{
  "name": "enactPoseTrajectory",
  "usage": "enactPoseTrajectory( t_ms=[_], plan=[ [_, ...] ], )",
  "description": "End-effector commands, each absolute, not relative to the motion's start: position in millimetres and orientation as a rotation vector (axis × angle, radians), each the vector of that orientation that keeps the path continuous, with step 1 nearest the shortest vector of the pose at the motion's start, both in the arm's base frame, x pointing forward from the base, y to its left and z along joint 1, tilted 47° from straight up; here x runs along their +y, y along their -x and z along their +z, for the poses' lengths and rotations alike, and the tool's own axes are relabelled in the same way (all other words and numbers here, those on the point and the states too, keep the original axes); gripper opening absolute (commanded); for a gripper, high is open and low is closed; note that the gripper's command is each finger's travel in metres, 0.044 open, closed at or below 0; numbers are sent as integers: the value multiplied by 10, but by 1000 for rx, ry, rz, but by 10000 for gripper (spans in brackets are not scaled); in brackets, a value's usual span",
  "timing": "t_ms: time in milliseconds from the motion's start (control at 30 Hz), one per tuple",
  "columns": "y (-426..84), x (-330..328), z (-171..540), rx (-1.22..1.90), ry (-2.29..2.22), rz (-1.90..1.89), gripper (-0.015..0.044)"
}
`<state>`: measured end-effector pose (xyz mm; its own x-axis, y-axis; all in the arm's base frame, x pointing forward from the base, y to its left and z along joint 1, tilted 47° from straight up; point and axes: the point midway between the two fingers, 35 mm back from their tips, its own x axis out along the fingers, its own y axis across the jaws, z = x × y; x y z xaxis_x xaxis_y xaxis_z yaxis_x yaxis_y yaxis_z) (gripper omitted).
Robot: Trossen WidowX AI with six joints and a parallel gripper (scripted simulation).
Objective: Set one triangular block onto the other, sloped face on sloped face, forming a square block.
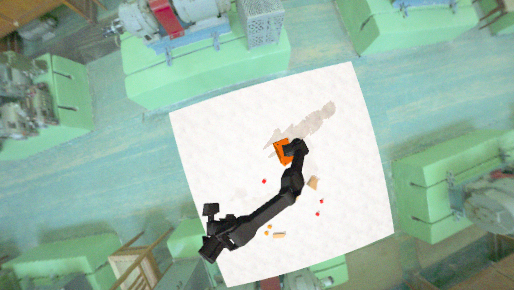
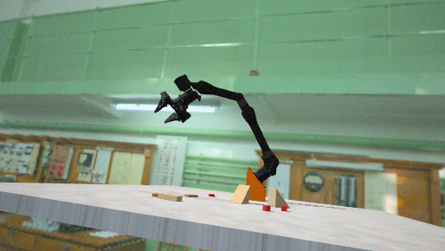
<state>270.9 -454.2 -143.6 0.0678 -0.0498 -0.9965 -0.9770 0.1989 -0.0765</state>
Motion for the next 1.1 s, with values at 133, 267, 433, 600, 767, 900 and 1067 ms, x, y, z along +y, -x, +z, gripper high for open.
enactPoseTrajectory(
  t_ms=[133, 267, 433, 600, 767, 900, 1067],
  plan=[
    [-3059, -4020, -1293, 1242, 944, 924, 440],
    [-3341, -3410, -1125, 1227, 731, 875, 440],
    [-3553, -2551, -880, 1248, 423, 827, 440],
    [-3576, -1726, -634, 1314, 118, 786, 440],
    [-3450, -998, -401, 1414, -164, 742, 440],
    [-3248, -435, -206, 1525, -394, 690, 440],
    [-2920, 145, 15, 1683, -649, 602, 440]
  ],
)
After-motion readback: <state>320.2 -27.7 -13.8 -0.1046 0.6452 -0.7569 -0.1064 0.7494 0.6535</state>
